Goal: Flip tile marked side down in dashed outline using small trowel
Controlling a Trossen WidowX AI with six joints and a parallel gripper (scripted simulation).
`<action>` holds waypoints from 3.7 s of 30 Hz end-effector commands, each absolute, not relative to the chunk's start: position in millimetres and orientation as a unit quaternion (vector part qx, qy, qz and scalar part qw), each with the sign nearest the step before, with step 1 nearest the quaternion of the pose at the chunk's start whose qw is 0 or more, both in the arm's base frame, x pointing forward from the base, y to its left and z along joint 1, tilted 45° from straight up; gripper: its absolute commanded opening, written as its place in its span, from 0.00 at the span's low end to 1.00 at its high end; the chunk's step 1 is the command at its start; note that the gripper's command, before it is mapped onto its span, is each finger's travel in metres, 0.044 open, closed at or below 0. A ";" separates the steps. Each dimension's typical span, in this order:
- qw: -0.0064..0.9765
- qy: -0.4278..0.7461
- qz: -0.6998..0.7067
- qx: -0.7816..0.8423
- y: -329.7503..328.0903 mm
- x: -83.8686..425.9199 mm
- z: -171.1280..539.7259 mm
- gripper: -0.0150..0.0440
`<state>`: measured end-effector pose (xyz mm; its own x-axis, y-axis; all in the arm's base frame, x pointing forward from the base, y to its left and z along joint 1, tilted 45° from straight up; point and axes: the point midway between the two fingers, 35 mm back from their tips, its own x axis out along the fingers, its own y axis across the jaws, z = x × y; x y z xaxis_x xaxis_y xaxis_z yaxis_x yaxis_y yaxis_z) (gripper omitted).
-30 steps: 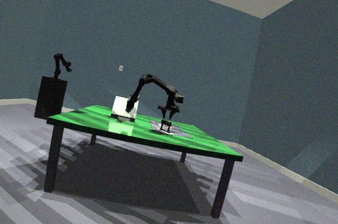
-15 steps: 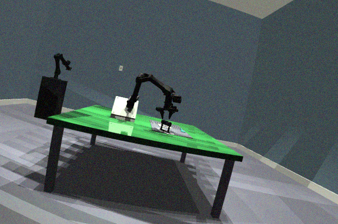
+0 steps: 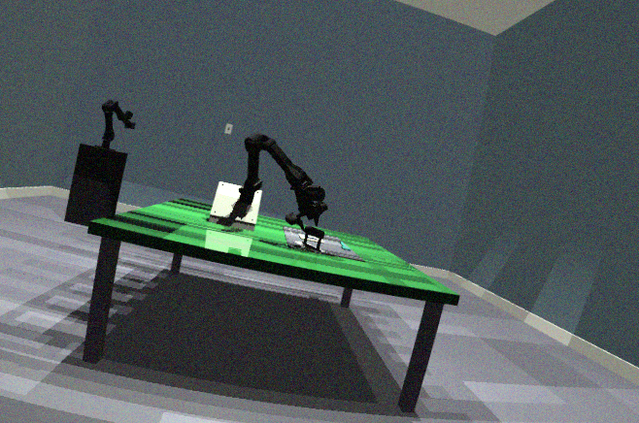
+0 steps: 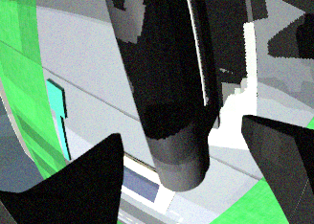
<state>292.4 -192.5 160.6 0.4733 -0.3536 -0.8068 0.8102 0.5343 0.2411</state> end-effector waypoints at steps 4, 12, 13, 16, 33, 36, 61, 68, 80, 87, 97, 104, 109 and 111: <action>0.846 0.322 -0.291 0.311 -195.1 282.1 160.9 0.76; 0.881 0.285 -0.240 0.291 -195.2 273.9 165.3 0.76; 0.881 0.285 -0.240 0.291 -195.3 274.1 165.1 0.76; 0.881 0.285 -0.240 0.291 -196.6 276.9 162.9 0.76; 0.881 0.285 -0.240 0.291 -204.6 297.4 145.8 0.76; 0.881 0.285 -0.240 0.291 -205.7 300.9 142.5 0.76; 0.881 0.285 -0.240 0.291 -210.4 317.6 126.1 0.50; 0.881 0.285 -0.240 0.291 -210.4 317.6 126.1 0.42; 0.881 0.285 -0.240 0.292 -209.6 317.7 126.9 0.25; 0.881 0.286 -0.239 0.292 -175.4 317.8 160.8 0.25; 0.884 0.262 -0.259 0.289 -164.6 331.3 153.3 0.25; 0.888 0.202 -0.292 0.293 -150.8 353.0 128.0 0.25; 0.888 0.152 -0.310 0.304 -136.0 360.6 113.9 0.25; 0.887 0.130 -0.315 0.310 -129.4 361.6 109.2 0.25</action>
<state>359.7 -139.3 114.9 0.7571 -0.4614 -0.4625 0.6478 0.6220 0.4399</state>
